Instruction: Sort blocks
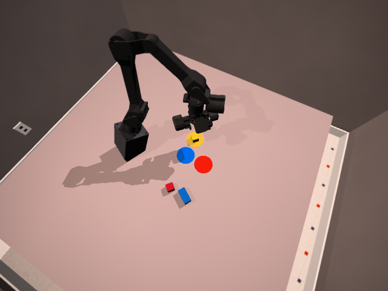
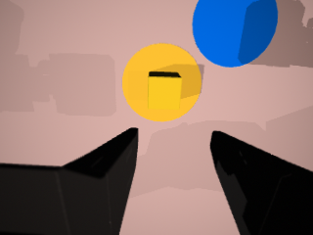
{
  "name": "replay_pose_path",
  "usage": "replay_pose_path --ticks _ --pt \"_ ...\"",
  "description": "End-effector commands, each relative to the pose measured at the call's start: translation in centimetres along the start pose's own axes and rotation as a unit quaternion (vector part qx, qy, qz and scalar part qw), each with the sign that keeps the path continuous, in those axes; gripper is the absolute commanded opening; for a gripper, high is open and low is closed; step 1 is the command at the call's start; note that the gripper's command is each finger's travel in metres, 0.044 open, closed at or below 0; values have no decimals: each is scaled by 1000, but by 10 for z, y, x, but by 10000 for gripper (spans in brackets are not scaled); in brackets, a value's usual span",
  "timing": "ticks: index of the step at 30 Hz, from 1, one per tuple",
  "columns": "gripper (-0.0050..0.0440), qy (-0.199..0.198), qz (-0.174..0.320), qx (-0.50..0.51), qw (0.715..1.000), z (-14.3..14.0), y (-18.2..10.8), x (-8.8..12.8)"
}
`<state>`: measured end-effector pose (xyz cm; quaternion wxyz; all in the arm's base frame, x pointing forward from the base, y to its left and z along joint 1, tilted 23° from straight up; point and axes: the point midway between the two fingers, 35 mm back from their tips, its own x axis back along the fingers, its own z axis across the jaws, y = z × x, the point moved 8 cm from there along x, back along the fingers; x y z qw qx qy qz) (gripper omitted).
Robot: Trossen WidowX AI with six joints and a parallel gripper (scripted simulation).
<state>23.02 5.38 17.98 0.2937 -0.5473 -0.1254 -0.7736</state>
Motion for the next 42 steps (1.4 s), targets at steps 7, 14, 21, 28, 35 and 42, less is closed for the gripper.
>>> replay_pose_path --ticks 7,14,21,28,35,42 --pt "265 -3 -12 11 1000 -8 48 2" --pt "265 -15 -15 12 1000 -45 113 0" --pt "265 -14 -11 18 1000 -100 166 2" --pt "265 0 -9 28 1000 -165 201 4" --pt "265 6 -10 33 999 -185 208 5" --pt "265 6 0 29 1000 -185 204 -45"
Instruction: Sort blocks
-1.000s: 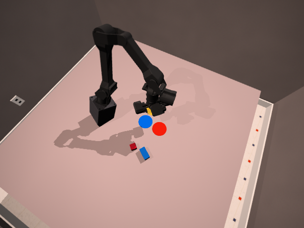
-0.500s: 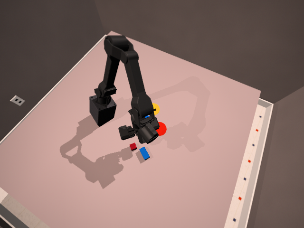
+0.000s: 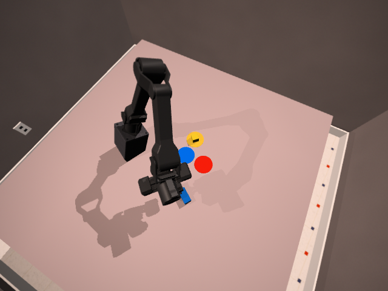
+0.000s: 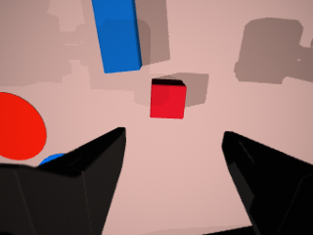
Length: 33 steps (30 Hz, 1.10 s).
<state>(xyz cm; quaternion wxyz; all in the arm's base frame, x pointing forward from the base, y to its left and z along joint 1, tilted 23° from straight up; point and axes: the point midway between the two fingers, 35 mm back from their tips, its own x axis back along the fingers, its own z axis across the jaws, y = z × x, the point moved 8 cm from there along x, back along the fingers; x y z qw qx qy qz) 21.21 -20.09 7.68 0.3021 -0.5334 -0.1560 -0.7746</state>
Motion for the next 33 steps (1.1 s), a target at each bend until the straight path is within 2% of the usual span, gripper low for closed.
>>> replay_pose_path --ticks 1,3,10,16,32,33 --pt "265 2 15 -4 1000 -1 -4 -44" --pt "265 3 12 -4 1000 -1 -4 -52" --pt "265 2 12 -3 1000 -1 -4 -53" --pt "265 2 12 -4 1000 -1 -4 -79" --pt "265 2 12 -4 1000 -1 -5 -99" --pt "241 2 12 -3 1000 -1 -5 -99"
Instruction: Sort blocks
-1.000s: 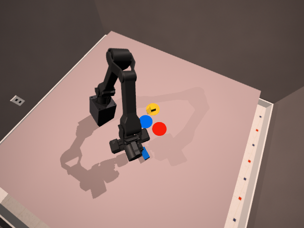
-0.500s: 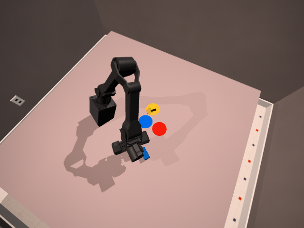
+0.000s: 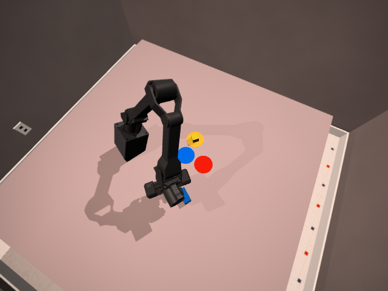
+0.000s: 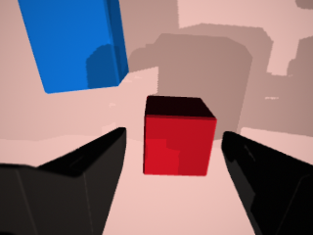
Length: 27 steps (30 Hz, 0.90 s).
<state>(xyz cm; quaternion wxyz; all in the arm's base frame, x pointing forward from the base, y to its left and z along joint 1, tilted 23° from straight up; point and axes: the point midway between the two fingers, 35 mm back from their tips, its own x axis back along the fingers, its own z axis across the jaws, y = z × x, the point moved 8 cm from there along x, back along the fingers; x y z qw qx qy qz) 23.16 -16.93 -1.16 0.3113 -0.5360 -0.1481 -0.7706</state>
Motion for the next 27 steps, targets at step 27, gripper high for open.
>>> replay_pose_path --ticks 27 --pt "105 2 -16 3 1000 3 7 8"
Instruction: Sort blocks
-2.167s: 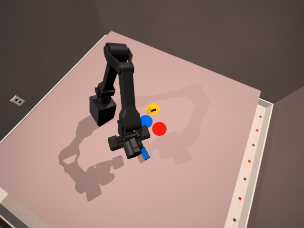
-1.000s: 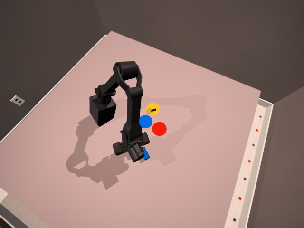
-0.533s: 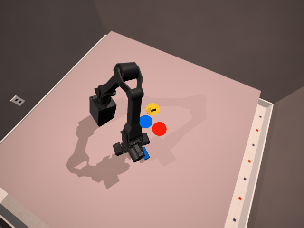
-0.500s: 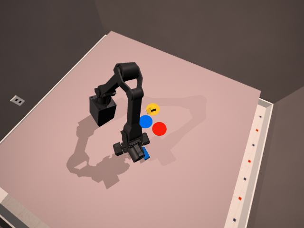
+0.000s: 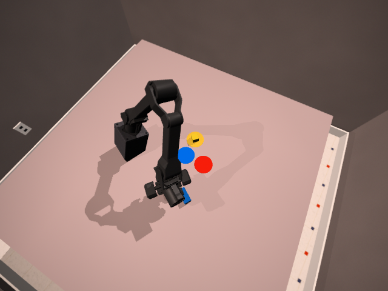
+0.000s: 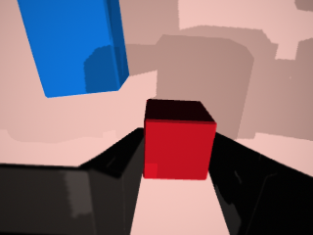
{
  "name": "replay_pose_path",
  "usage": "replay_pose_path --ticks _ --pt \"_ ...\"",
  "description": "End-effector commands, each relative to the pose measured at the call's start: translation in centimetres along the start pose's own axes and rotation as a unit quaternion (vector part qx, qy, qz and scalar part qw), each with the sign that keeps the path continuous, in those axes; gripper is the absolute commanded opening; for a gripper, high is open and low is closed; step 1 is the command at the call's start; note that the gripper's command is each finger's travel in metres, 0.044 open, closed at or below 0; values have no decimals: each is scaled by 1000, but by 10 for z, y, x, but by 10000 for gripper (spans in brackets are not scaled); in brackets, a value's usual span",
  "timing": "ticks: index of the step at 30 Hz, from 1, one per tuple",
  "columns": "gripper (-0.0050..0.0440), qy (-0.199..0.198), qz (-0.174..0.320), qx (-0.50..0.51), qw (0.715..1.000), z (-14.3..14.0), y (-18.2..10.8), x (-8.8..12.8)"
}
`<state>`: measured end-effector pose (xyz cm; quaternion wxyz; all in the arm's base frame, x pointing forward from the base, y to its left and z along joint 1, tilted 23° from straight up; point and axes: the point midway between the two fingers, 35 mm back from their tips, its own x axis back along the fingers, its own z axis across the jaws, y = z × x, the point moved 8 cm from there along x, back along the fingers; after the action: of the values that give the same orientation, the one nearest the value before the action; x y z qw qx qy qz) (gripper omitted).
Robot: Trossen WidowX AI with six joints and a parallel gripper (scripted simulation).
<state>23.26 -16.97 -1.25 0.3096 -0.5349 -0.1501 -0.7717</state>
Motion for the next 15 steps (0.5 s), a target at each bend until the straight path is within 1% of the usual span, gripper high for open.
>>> replay_pose_path --ticks 1,10,13,15 --pt "105 1 -15 3 1000 3 7 12" --pt "105 -6 -12 -1 1000 3 9 36" --pt "105 -7 -12 -2 1000 3 10 42" --pt "105 -7 -12 -2 1000 3 10 42"
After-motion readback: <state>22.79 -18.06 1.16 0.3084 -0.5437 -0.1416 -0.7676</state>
